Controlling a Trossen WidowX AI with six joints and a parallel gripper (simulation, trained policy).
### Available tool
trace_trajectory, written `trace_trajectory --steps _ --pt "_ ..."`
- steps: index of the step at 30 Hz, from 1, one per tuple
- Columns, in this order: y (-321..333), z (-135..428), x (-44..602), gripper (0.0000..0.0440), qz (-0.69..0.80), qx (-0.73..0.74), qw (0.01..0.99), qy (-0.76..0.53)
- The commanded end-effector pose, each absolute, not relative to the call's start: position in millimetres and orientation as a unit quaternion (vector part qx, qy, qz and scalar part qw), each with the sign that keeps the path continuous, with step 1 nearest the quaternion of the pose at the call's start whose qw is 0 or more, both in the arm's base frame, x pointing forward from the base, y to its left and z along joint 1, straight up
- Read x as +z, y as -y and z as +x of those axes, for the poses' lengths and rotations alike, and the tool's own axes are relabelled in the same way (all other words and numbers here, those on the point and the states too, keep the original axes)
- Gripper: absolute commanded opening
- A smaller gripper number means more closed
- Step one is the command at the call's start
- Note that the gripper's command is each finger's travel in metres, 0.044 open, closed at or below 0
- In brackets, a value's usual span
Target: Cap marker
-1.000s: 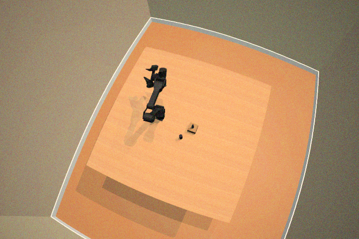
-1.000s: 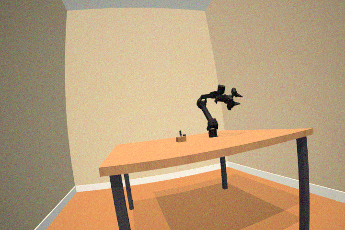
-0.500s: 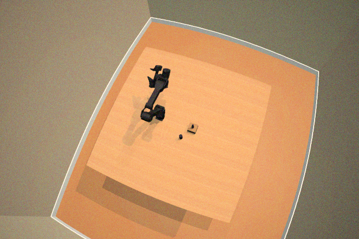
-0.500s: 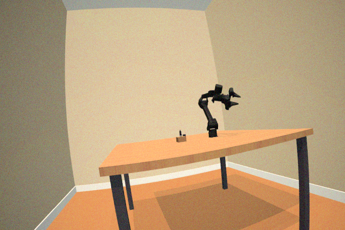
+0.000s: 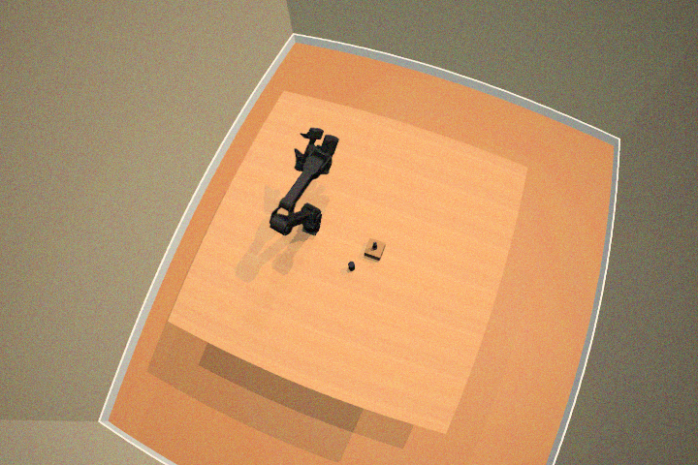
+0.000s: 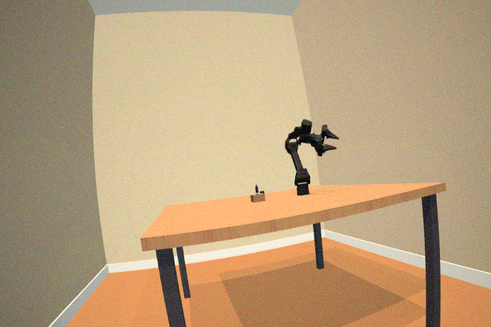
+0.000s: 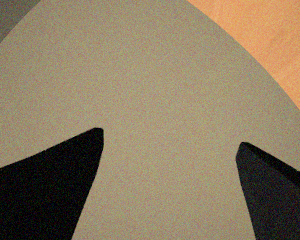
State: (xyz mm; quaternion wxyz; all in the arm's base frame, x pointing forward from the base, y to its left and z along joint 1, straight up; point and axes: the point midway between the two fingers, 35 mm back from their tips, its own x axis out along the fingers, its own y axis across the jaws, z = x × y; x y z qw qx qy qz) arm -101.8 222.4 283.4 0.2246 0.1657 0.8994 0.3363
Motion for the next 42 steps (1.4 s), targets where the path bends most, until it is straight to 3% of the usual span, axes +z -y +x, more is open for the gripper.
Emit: trace_trajectory --steps 1,42 --pt "-225 -95 283 0.0332 0.176 0.332 0.235 -0.896" --pt "-231 7 266 0.033 0.302 0.263 0.363 -0.841"
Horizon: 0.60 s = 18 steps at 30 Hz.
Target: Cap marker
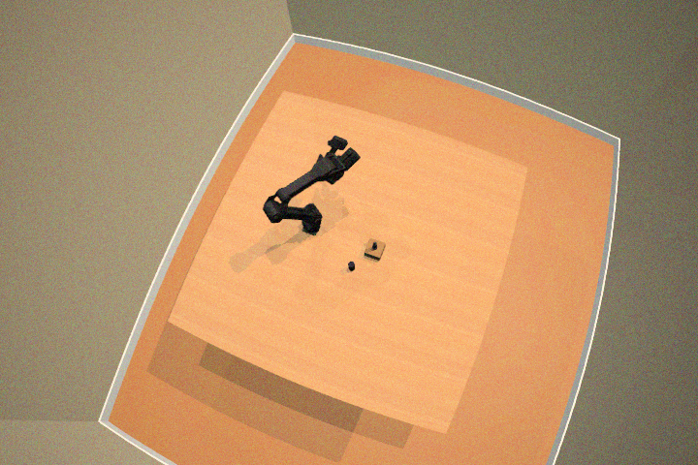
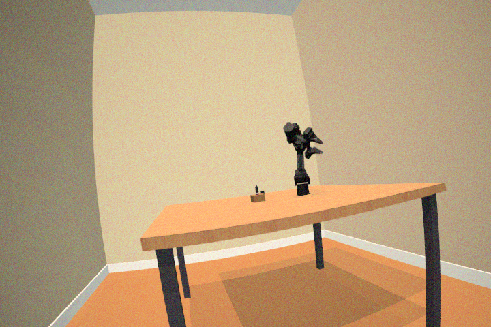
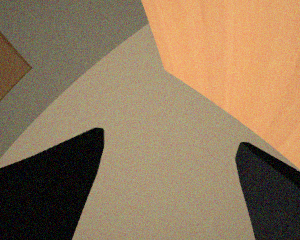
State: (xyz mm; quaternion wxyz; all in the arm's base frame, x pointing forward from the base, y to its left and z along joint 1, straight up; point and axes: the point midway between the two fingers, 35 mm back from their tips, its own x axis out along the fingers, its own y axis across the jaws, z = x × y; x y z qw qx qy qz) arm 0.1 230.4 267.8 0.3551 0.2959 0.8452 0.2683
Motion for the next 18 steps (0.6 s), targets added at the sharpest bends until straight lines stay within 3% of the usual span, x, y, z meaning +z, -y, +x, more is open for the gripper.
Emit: trace_trajectory --steps 1,18 --pt "-230 10 266 0.033 0.305 0.261 0.366 -0.84" --pt "-219 56 257 0.033 0.35 0.226 0.42 -0.806"
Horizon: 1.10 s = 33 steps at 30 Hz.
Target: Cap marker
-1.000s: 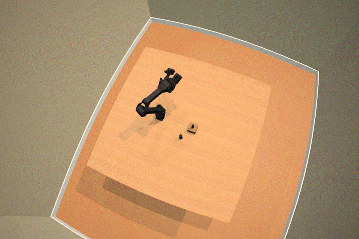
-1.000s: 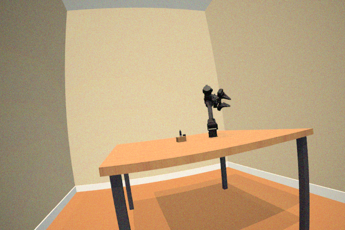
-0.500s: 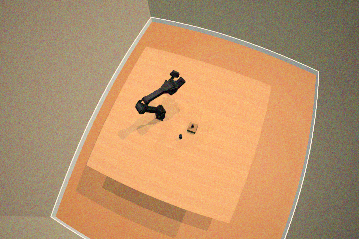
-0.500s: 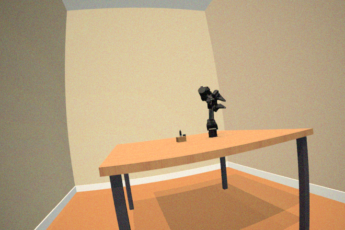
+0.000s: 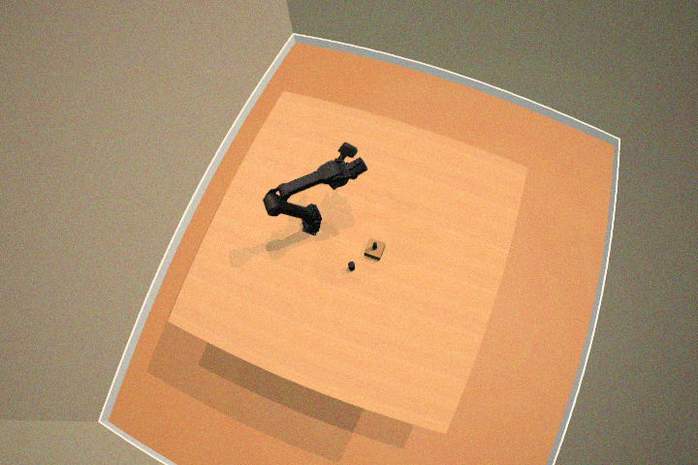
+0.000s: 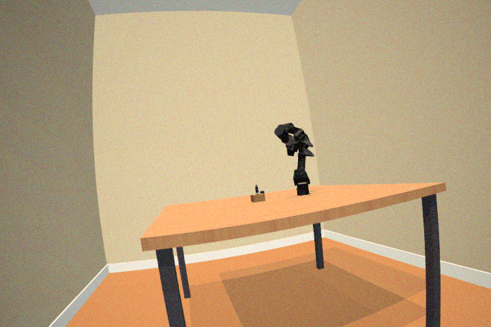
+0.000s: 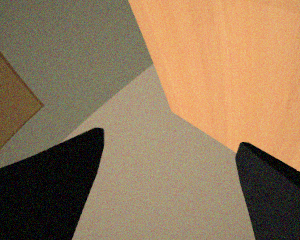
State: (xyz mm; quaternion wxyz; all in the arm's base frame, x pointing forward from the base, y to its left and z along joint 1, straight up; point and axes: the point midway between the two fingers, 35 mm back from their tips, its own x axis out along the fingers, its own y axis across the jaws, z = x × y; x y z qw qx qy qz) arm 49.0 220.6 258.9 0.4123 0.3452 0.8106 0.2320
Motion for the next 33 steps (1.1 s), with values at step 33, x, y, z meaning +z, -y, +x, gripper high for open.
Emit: trace_trajectory --steps 33 --pt "-175 138 244 0.0329 0.416 0.142 0.511 -0.739"
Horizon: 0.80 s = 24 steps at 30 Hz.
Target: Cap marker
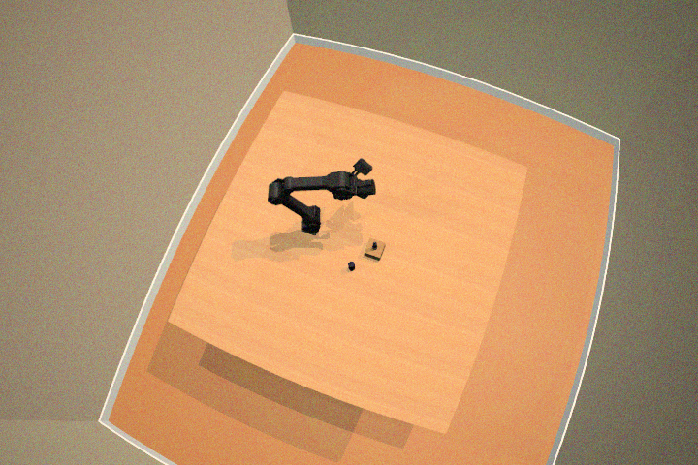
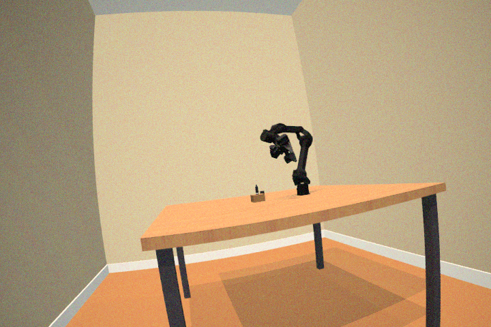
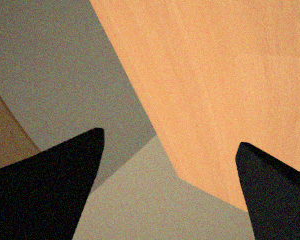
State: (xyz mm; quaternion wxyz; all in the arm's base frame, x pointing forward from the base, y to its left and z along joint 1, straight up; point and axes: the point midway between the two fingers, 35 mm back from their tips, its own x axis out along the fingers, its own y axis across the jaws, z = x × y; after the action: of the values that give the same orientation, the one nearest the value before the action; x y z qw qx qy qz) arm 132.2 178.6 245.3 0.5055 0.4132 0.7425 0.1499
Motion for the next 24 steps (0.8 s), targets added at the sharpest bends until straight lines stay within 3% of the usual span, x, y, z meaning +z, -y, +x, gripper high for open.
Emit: trace_trajectory --steps 1,24 --pt "-173 141 244 0.0329 0.417 0.139 0.514 -0.737" --pt "-124 187 235 0.0328 0.443 0.066 0.566 -0.692"
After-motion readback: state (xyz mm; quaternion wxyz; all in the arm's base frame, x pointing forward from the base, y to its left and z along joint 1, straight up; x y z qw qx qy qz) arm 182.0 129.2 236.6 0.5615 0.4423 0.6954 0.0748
